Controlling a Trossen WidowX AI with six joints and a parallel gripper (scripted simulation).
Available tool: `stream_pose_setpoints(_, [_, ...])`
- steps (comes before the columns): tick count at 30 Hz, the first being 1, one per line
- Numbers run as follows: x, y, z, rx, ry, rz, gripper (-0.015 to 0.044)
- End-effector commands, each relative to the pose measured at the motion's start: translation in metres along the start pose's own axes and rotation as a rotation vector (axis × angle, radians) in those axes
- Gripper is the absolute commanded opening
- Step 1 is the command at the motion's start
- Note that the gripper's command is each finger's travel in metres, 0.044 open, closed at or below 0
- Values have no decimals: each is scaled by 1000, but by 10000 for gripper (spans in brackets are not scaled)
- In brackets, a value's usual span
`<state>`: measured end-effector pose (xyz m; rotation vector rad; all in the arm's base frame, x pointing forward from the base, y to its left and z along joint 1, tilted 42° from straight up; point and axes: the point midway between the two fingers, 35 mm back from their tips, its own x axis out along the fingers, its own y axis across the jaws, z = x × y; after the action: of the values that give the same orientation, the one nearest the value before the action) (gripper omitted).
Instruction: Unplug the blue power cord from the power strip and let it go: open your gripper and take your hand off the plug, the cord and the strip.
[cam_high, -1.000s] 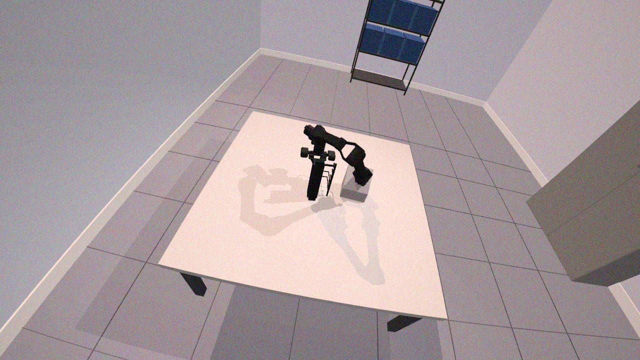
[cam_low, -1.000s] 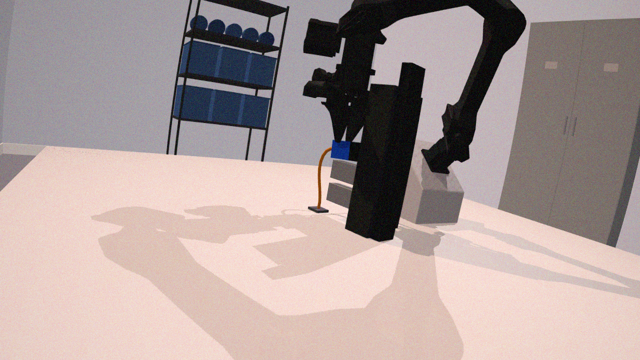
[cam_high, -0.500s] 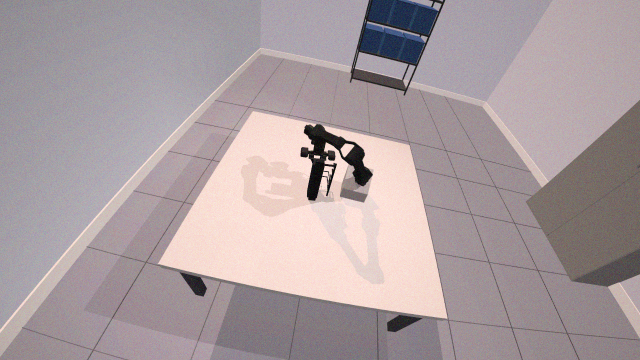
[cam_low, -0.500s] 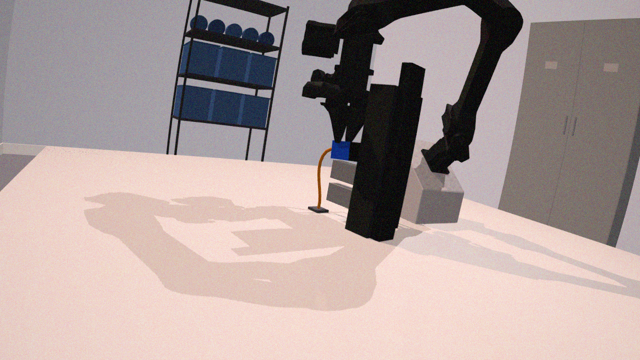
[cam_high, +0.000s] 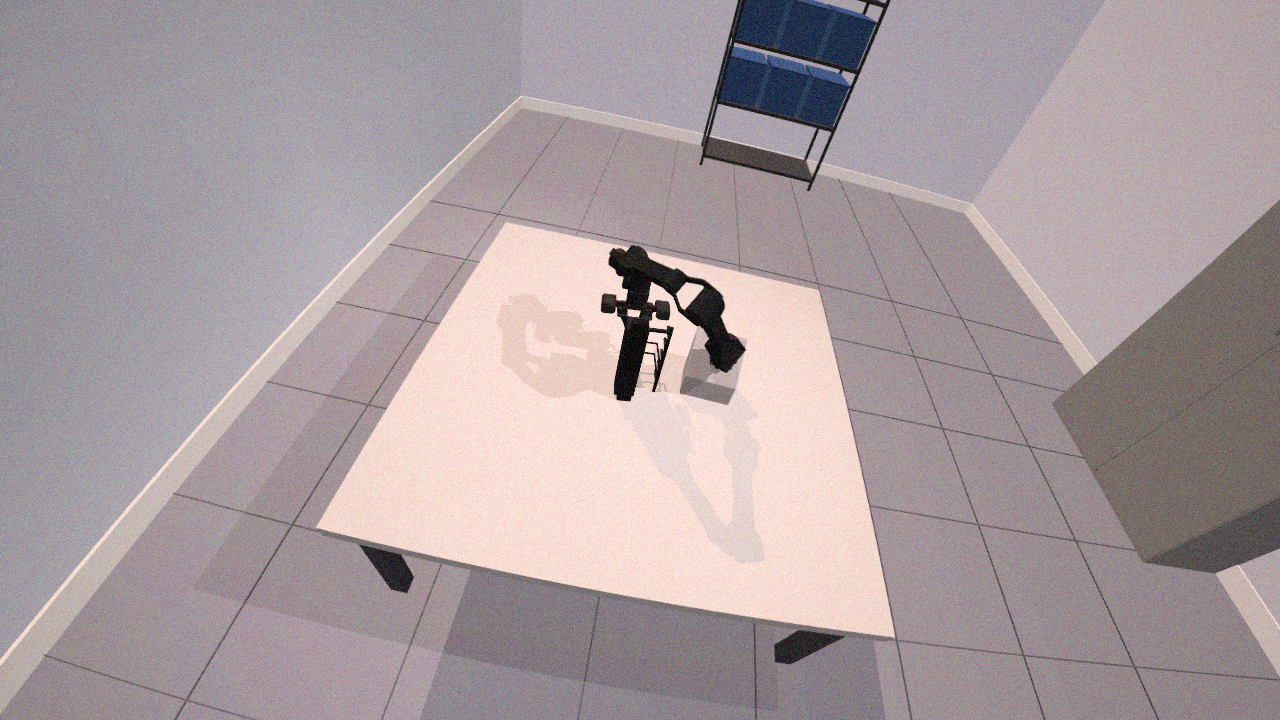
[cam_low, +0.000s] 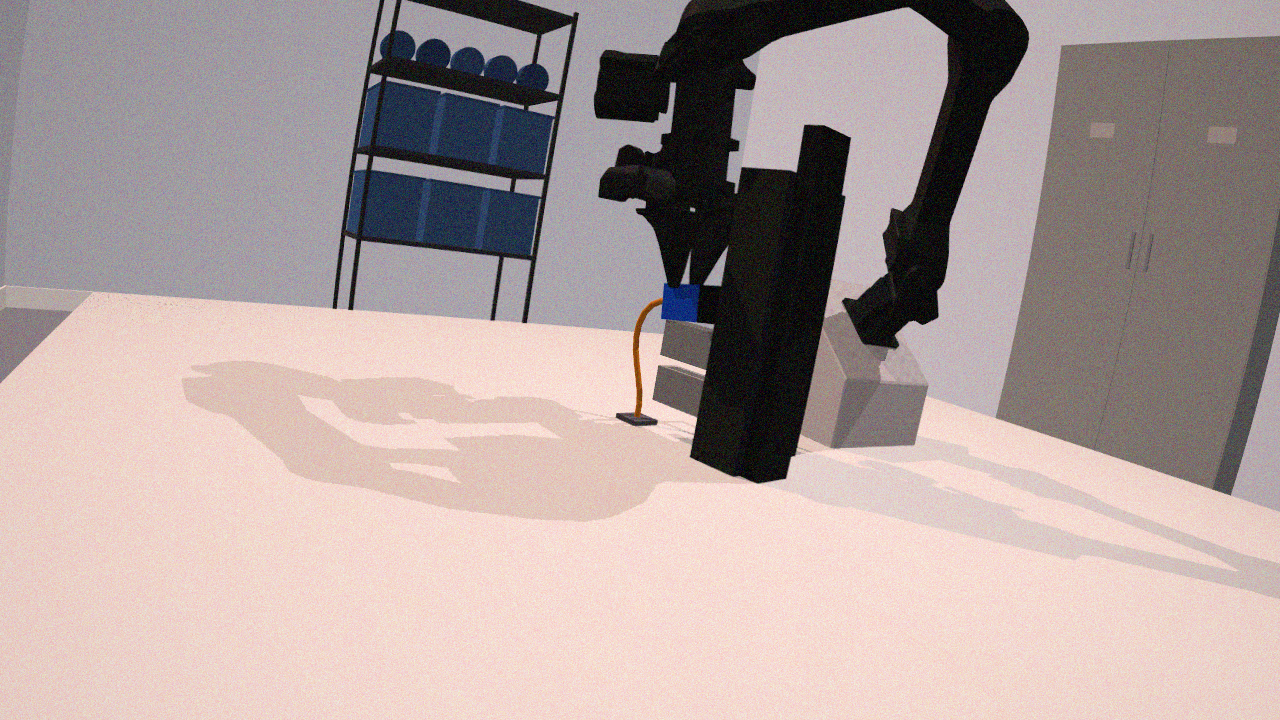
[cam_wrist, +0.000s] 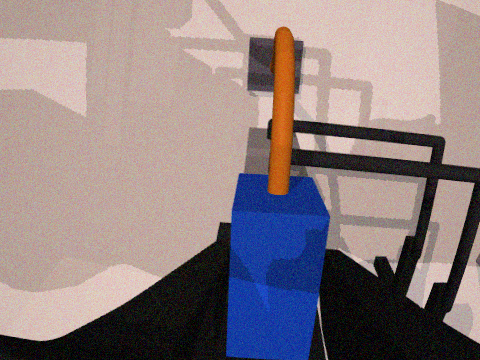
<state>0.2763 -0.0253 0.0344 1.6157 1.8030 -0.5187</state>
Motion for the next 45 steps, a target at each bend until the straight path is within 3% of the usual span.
stream_pose_setpoints(1, [-10, 3, 34, -10, -88, 7, 0])
stream_pose_setpoints(9, [-14, 2, 47, -9, -88, 8, 0])
stream_pose_setpoints(15, [-8, 2, 38, -16, -81, -1, 157])
stream_pose_setpoints(45, [-16, 1, 18, -7, -82, 8, 160])
